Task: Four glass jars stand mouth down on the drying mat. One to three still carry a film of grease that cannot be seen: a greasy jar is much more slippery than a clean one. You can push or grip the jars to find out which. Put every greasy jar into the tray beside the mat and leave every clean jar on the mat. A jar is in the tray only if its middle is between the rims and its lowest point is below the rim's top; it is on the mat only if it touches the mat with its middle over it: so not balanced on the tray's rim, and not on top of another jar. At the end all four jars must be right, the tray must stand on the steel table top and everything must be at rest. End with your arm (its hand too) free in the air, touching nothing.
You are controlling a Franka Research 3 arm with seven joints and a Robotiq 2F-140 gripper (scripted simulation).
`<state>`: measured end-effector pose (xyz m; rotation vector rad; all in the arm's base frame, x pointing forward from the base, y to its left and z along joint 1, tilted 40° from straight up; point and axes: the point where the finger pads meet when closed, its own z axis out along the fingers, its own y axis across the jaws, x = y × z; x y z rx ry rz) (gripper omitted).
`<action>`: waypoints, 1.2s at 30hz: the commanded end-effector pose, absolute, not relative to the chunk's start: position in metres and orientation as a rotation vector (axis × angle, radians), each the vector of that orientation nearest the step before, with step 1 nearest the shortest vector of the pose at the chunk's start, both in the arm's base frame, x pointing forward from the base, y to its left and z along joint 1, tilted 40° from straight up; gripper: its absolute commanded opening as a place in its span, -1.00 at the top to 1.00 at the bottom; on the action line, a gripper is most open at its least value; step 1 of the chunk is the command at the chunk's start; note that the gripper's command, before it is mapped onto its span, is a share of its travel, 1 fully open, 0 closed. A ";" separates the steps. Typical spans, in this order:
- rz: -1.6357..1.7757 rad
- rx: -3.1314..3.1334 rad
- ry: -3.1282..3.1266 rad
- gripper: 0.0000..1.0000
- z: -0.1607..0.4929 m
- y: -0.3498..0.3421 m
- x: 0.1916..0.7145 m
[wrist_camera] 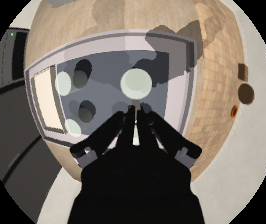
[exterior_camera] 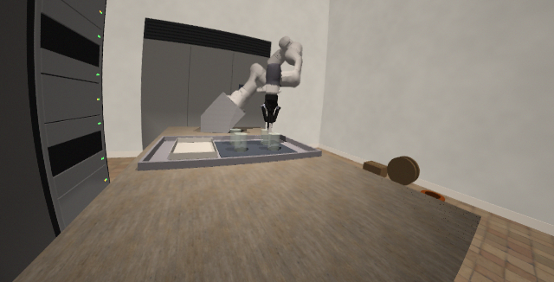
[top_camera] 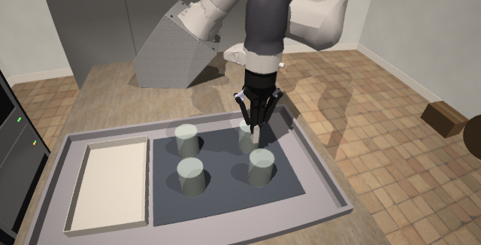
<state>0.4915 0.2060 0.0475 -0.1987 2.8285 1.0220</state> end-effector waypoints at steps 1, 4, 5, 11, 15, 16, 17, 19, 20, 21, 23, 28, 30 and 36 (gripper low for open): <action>1.018 -0.210 2.824 1.00 0.048 0.207 0.491; 1.018 -0.210 2.824 1.00 0.048 0.207 0.491; 1.018 -0.210 2.824 1.00 0.048 0.207 0.490; 1.018 -0.210 2.824 1.00 0.048 0.207 0.490; 1.018 -0.210 2.824 1.00 0.048 0.207 0.489; 1.018 -0.210 2.824 1.00 0.048 0.207 0.489; 1.018 -0.210 2.824 1.00 0.047 0.207 0.489; 1.018 -0.210 2.824 1.00 0.047 0.207 0.489; 1.018 -0.210 2.824 1.00 0.047 0.207 0.489; 1.018 -0.210 2.824 1.00 0.047 0.207 0.489; 1.018 -0.210 2.824 1.00 0.047 0.207 0.488; 1.018 -0.210 2.824 1.00 0.048 0.207 0.488; 1.018 -0.210 2.824 1.00 0.048 0.206 0.487; 1.018 -0.210 2.824 1.00 0.048 0.206 0.487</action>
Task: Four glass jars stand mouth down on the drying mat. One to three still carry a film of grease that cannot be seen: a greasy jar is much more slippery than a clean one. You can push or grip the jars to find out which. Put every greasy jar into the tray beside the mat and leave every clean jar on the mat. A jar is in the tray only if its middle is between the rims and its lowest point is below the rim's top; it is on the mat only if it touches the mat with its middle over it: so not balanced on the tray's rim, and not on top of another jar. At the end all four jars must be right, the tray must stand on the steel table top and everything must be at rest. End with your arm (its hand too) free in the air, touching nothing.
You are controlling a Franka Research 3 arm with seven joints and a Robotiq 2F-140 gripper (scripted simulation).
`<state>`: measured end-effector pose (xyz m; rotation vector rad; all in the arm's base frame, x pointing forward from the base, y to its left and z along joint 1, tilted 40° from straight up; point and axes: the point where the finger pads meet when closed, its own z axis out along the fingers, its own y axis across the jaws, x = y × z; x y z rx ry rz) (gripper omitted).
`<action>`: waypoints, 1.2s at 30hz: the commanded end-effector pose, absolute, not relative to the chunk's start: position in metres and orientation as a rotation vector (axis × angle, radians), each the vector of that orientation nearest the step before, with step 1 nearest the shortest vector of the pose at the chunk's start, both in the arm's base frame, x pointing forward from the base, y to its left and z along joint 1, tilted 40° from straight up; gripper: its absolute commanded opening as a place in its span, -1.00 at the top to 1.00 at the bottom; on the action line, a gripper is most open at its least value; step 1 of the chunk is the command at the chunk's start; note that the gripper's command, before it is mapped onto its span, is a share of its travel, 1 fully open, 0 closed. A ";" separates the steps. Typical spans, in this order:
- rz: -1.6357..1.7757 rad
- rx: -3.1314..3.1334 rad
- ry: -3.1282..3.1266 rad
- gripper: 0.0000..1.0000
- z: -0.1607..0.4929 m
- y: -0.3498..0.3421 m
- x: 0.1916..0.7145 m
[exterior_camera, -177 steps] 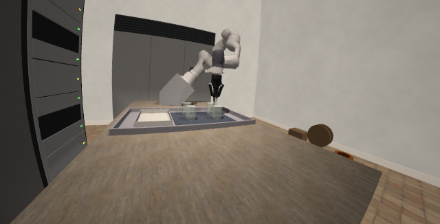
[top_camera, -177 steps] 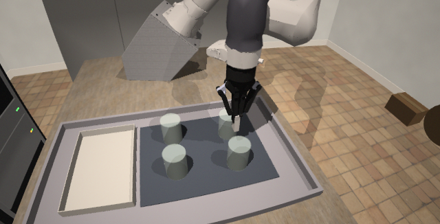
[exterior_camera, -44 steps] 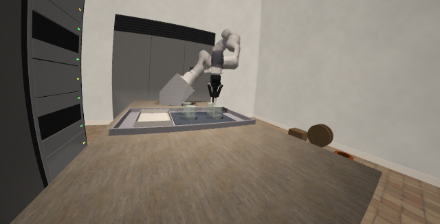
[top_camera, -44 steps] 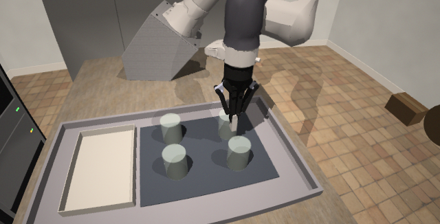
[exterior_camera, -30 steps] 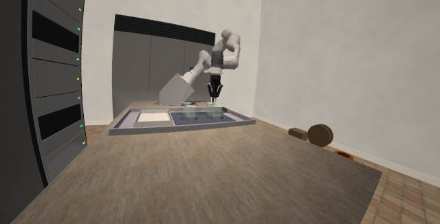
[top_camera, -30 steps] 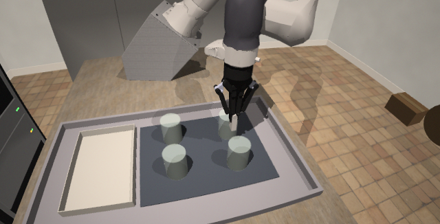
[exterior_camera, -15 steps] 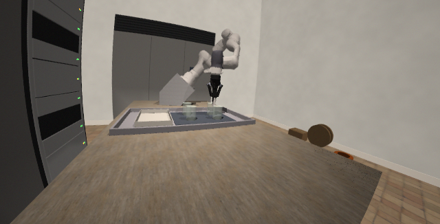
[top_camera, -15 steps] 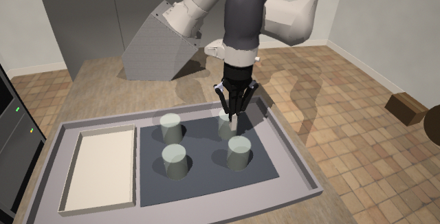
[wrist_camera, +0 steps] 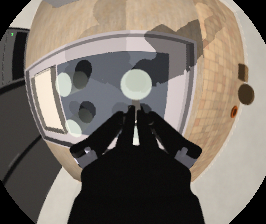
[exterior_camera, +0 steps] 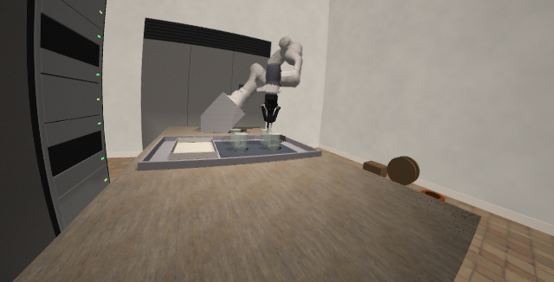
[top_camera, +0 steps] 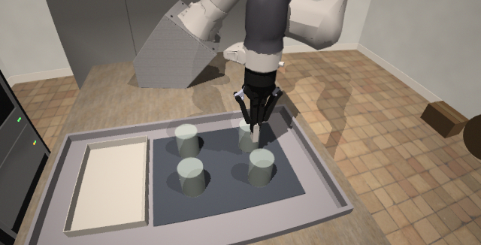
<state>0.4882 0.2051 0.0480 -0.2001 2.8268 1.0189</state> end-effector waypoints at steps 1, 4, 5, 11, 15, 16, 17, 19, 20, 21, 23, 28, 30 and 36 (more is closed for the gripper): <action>1.018 -0.210 2.824 1.00 0.048 0.206 0.487; 1.018 -0.210 2.824 1.00 0.048 0.206 0.486; 1.018 -0.210 2.824 1.00 0.048 0.206 0.486; 1.018 -0.210 2.824 1.00 0.049 0.205 0.485; 1.018 -0.210 2.824 1.00 0.049 0.205 0.485; 1.018 -0.210 2.824 1.00 0.049 0.205 0.485; 1.018 -0.210 2.824 1.00 0.049 0.205 0.485; 1.018 -0.210 2.824 1.00 0.049 0.205 0.484; 1.018 -0.210 2.824 1.00 0.049 0.205 0.484; 1.018 -0.210 2.824 1.00 0.049 0.205 0.484; 1.018 -0.210 2.824 1.00 0.049 0.204 0.484; 1.018 -0.210 2.824 1.00 0.050 0.204 0.483; 1.018 -0.210 2.824 1.00 0.050 0.204 0.483; 1.018 -0.210 2.824 1.00 0.050 0.204 0.482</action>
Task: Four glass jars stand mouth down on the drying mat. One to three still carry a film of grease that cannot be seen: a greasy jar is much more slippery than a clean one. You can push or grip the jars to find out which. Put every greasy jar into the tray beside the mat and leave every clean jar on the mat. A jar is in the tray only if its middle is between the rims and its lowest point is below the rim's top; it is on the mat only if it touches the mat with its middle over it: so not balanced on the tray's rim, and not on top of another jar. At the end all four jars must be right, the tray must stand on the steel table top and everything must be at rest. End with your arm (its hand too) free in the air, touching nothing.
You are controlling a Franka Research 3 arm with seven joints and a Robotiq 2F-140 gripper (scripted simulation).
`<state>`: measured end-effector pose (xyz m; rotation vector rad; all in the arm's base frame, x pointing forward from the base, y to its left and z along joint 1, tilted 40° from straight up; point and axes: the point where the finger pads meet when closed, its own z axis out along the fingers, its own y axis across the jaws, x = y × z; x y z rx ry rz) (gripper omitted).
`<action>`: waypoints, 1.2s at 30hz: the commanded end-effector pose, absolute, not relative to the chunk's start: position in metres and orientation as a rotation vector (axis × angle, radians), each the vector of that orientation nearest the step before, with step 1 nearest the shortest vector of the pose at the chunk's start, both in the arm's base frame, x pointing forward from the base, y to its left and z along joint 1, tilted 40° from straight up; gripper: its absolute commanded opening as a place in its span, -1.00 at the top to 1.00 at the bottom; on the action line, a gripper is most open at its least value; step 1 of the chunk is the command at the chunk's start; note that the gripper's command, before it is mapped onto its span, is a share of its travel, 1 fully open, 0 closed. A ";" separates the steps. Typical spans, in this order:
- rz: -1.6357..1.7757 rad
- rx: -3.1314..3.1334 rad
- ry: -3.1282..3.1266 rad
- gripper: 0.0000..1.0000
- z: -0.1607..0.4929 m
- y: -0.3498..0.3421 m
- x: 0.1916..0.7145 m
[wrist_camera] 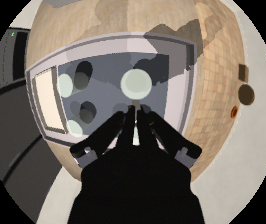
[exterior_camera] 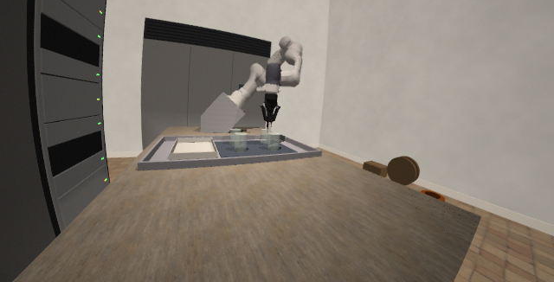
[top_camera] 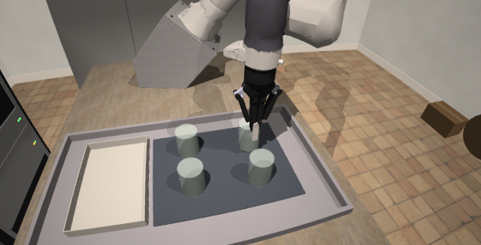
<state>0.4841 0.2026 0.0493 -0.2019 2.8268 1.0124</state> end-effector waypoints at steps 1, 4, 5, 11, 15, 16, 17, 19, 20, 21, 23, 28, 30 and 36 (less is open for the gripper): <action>1.018 -0.210 2.824 1.00 0.050 0.203 0.482; 1.018 -0.210 2.824 1.00 0.050 0.203 0.482; 1.018 -0.210 2.824 1.00 0.050 0.203 0.482; 1.018 -0.210 2.824 1.00 0.050 0.203 0.481; 1.018 -0.210 2.824 1.00 0.051 0.202 0.481; 1.018 -0.210 2.824 1.00 0.051 0.202 0.480; 1.018 -0.210 2.824 1.00 0.051 0.202 0.480; 1.018 -0.210 2.824 1.00 0.051 0.202 0.480; 1.018 -0.210 2.824 1.00 0.051 0.202 0.480; 1.018 -0.210 2.824 1.00 0.051 0.202 0.480; 1.018 -0.210 2.824 1.00 0.051 0.202 0.479; 1.018 -0.210 2.824 1.00 0.051 0.202 0.479; 1.018 -0.210 2.824 1.00 0.051 0.201 0.479; 1.018 -0.210 2.824 1.00 0.052 0.201 0.478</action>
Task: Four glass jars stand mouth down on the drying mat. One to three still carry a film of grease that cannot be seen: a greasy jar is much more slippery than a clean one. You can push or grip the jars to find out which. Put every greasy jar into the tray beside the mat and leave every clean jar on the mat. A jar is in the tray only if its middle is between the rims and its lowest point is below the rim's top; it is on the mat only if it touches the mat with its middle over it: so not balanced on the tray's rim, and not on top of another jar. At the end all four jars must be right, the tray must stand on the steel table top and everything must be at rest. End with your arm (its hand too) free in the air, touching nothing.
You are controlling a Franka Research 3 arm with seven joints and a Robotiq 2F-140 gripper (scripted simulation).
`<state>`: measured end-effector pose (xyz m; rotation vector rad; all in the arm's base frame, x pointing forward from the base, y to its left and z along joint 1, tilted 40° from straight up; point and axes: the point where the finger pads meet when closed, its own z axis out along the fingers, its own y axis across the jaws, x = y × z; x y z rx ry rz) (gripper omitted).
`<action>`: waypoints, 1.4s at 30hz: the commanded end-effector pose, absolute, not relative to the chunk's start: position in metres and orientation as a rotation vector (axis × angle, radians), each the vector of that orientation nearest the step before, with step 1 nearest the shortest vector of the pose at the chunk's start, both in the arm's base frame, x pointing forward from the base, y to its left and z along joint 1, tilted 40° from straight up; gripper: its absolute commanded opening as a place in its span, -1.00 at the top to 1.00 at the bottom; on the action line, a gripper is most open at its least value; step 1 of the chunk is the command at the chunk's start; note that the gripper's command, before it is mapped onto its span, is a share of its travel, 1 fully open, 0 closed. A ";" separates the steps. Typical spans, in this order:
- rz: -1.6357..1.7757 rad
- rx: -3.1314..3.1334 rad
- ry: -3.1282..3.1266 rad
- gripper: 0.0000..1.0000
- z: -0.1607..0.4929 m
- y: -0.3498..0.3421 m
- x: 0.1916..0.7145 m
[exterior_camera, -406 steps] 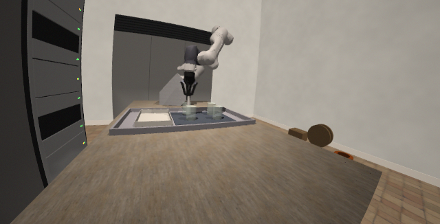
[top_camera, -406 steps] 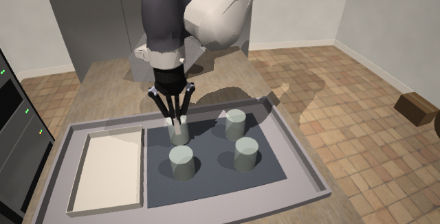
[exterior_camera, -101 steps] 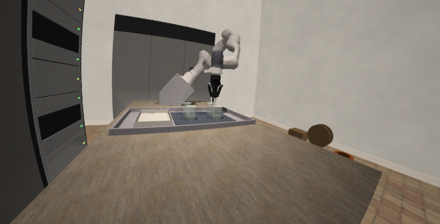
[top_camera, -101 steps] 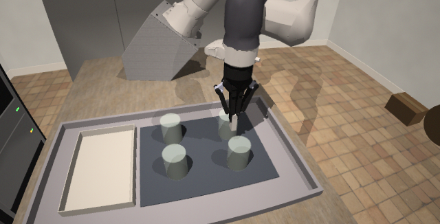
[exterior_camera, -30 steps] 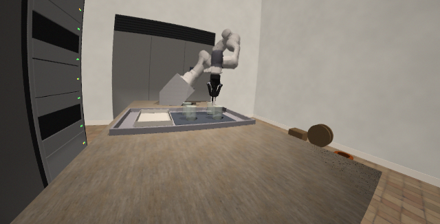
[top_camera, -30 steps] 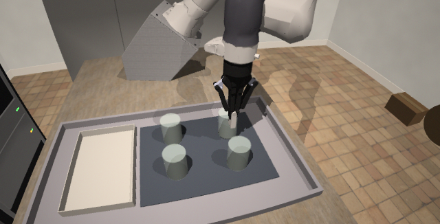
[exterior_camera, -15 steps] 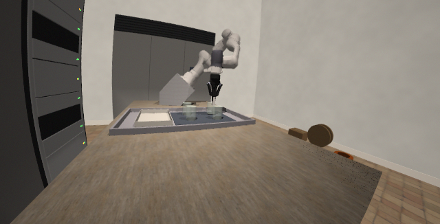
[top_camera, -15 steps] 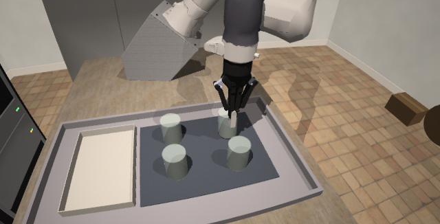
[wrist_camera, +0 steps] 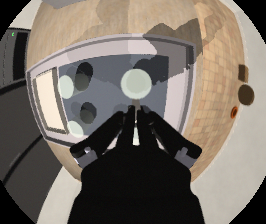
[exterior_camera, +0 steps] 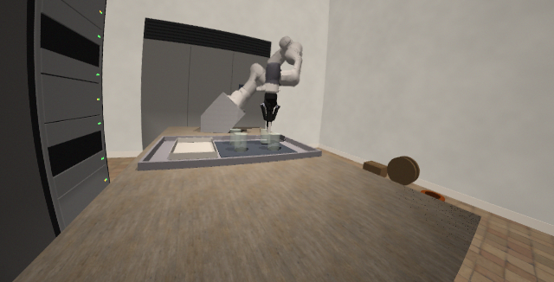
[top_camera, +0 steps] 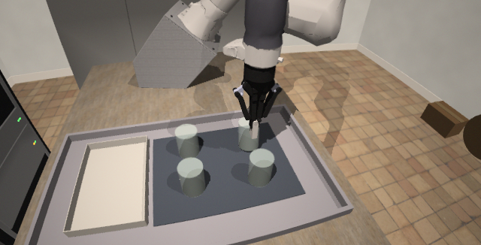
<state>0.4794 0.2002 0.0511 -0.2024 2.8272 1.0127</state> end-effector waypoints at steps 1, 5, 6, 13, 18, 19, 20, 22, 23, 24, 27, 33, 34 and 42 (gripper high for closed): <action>1.018 -0.210 2.824 1.00 0.052 0.201 0.478; 1.018 -0.210 2.824 1.00 0.052 0.202 0.482; 1.018 -0.210 2.824 1.00 0.052 0.203 0.485; 1.018 -0.210 2.824 1.00 0.051 0.206 0.496; 1.018 -0.210 2.824 1.00 0.050 0.209 0.506; 1.018 -0.210 2.824 1.00 0.050 0.209 0.506; 1.018 -0.210 2.824 1.00 0.050 0.209 0.506; 1.018 -0.210 2.824 1.00 0.050 0.209 0.506; 1.018 -0.210 2.824 1.00 0.050 0.209 0.506; 1.018 -0.210 2.824 1.00 0.050 0.209 0.506; 1.018 -0.210 2.824 1.00 0.050 0.209 0.506; 1.018 -0.210 2.824 1.00 0.050 0.209 0.506; 1.018 -0.210 2.824 1.00 0.050 0.209 0.506; 1.018 -0.210 2.824 1.00 0.050 0.209 0.506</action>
